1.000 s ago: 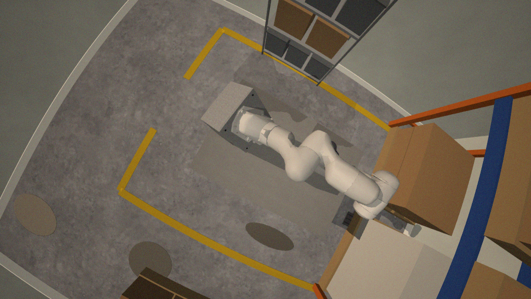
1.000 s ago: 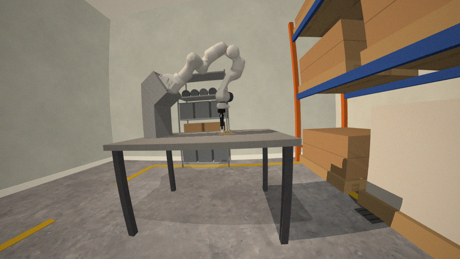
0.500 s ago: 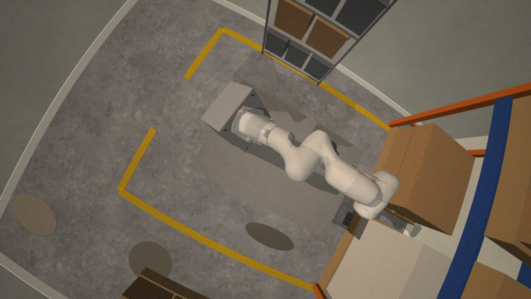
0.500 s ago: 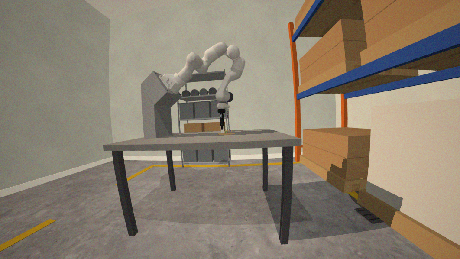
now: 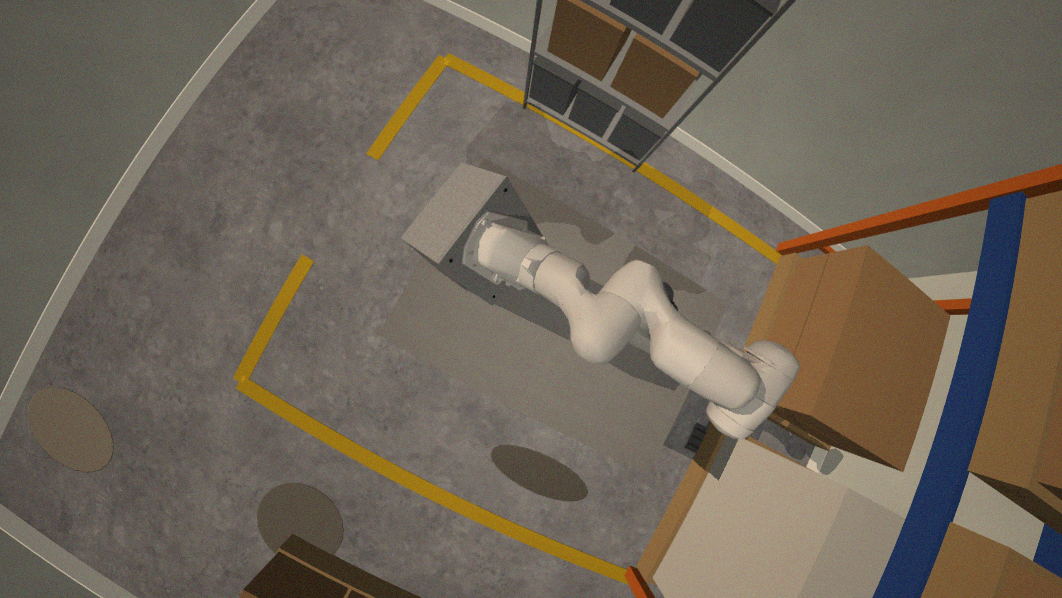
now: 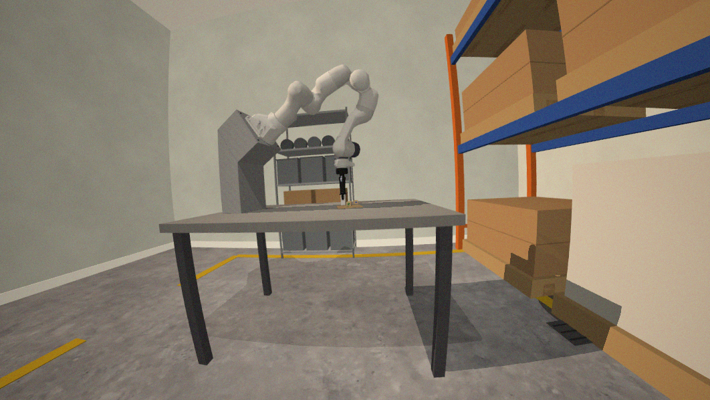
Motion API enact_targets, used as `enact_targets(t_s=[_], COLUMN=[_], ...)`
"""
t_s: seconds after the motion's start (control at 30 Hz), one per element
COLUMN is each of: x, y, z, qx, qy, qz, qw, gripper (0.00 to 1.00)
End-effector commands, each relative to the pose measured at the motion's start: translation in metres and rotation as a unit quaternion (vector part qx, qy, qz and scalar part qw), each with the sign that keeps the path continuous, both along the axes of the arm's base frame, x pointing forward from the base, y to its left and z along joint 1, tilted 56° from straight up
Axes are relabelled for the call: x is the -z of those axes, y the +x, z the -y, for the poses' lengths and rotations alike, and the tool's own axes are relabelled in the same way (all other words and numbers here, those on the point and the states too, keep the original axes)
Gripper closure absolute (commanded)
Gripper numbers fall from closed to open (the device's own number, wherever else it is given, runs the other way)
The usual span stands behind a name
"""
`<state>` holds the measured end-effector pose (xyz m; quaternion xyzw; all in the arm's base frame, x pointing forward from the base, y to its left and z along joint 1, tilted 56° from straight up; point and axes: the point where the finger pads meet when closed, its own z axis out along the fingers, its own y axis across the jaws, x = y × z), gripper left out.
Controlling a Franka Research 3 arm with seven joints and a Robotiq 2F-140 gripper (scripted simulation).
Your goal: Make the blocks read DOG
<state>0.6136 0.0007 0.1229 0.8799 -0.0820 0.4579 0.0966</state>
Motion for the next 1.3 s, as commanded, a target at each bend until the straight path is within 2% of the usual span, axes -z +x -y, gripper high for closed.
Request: enact_targets(t_s=[0.0, 0.23, 0.53, 0.6, 0.8, 1.27], x=[-0.001, -0.005, -0.039, -0.039, -0.055, -0.058], y=[0.002, -0.004, -0.052, -0.052, -0.075, -0.077], z=[0.002, 0.000, -0.015, -0.015, -0.022, -0.022], qx=[-0.001, -0.001, -0.001, -0.001, -0.001, 0.002], qy=[-0.003, -0.003, -0.003, -0.003, -0.003, 0.001], qz=[0.001, 0.001, 0.001, 0.001, 0.001, 0.003], qw=[1.000, 1.000, 1.000, 1.000, 1.000, 1.000], gripper=[0.87, 0.87, 0.87, 0.87, 0.87, 0.87])
